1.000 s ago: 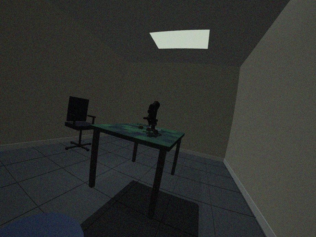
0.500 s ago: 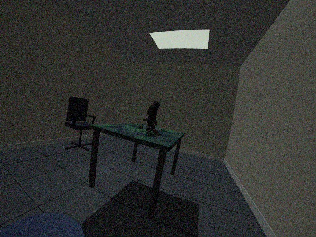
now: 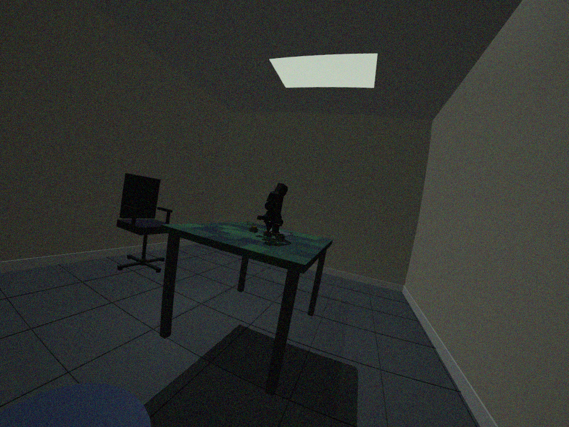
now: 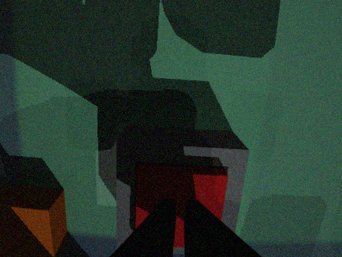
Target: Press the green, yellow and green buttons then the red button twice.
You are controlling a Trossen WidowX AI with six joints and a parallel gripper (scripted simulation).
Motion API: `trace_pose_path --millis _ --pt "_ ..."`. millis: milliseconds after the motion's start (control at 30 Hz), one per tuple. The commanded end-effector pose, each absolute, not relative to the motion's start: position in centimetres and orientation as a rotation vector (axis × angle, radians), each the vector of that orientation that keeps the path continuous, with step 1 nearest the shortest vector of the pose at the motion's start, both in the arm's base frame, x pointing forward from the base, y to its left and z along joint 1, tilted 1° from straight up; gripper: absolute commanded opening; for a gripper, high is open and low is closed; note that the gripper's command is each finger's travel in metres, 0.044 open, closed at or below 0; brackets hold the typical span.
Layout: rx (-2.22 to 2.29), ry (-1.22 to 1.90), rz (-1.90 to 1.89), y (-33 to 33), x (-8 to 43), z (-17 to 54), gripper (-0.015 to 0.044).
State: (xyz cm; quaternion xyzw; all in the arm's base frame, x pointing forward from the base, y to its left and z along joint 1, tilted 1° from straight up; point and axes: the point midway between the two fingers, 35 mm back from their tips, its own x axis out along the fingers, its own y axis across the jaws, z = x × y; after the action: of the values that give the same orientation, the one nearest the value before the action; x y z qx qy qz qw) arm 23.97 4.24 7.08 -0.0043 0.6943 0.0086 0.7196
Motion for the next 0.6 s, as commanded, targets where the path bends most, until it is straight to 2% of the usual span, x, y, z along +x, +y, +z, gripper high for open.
trace_pose_path --millis 0,267,567 --pt "-0.012 1.537 0.023 4.2 23.9 6.9 0.0020" --pt "-0.012 1.537 0.023 4.2 23.9 6.9 0.0020" --pt "-0.012 1.537 0.023 4.2 23.8 10.4 0.0020"
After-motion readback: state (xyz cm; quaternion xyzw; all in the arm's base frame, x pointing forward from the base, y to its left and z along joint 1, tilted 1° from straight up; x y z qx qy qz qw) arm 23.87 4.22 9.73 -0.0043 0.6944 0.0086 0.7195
